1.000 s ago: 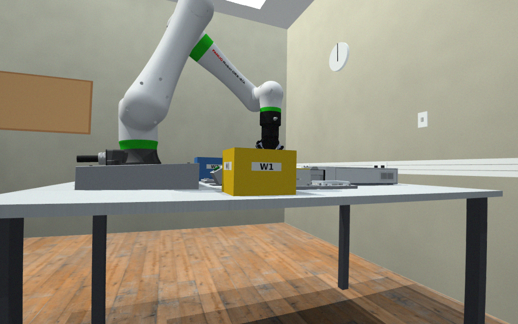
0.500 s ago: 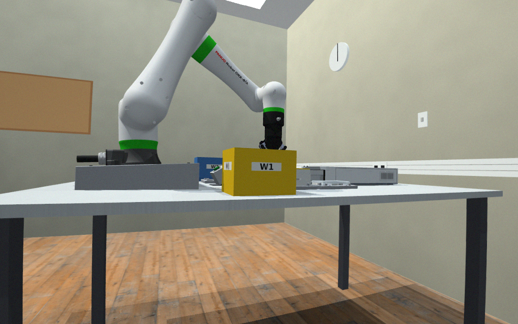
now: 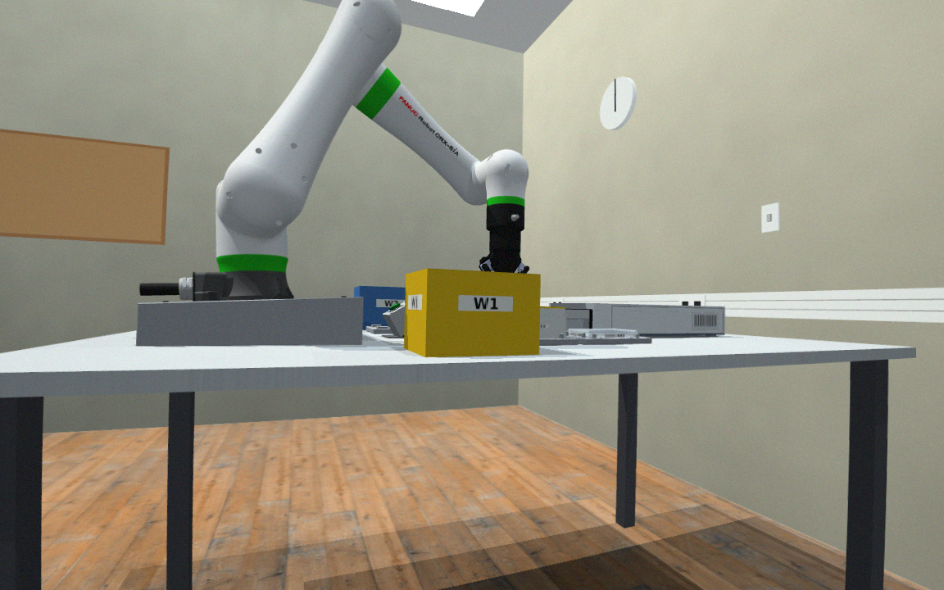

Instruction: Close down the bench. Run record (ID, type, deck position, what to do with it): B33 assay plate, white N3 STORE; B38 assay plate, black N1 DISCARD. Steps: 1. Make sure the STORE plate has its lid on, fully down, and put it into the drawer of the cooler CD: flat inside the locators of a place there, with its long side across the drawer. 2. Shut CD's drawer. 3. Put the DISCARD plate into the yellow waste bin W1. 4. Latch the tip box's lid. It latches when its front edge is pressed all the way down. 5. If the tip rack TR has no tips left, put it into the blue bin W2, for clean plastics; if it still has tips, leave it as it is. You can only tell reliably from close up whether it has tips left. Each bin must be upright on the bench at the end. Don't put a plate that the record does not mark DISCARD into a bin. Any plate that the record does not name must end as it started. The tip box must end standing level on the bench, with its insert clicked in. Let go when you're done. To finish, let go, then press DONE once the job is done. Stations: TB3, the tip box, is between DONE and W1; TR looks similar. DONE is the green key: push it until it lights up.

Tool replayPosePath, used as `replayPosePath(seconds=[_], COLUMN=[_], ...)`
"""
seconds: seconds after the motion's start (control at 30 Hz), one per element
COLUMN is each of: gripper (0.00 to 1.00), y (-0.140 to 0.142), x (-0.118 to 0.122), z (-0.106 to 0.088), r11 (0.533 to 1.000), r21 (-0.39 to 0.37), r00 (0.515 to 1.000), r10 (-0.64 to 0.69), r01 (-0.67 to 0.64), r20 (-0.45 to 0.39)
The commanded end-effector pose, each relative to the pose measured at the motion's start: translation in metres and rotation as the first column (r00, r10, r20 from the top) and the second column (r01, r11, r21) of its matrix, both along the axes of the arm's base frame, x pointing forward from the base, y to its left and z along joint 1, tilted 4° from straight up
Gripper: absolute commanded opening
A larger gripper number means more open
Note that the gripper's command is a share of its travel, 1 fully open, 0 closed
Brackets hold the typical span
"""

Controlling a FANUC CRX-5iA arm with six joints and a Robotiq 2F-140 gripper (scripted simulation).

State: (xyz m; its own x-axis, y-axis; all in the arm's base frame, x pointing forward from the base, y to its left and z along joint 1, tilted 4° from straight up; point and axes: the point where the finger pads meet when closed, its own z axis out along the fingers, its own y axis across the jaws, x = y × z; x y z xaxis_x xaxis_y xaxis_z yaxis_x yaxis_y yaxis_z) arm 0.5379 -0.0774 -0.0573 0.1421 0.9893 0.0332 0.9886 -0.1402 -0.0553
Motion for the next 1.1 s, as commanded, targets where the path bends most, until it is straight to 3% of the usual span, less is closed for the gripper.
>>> replayPosePath(seconds=[0.0, 1.07], gripper=[0.10, 0.10], y=[-0.001, -0.006], x=[0.004, 0.040], z=[0.001, -0.001], r11=[1.000, 1.000], r21=[0.000, 0.000], r00=[1.000, 1.000], r10=[0.000, 0.000], r01=[0.000, 0.000], r20=[0.002, 0.002])
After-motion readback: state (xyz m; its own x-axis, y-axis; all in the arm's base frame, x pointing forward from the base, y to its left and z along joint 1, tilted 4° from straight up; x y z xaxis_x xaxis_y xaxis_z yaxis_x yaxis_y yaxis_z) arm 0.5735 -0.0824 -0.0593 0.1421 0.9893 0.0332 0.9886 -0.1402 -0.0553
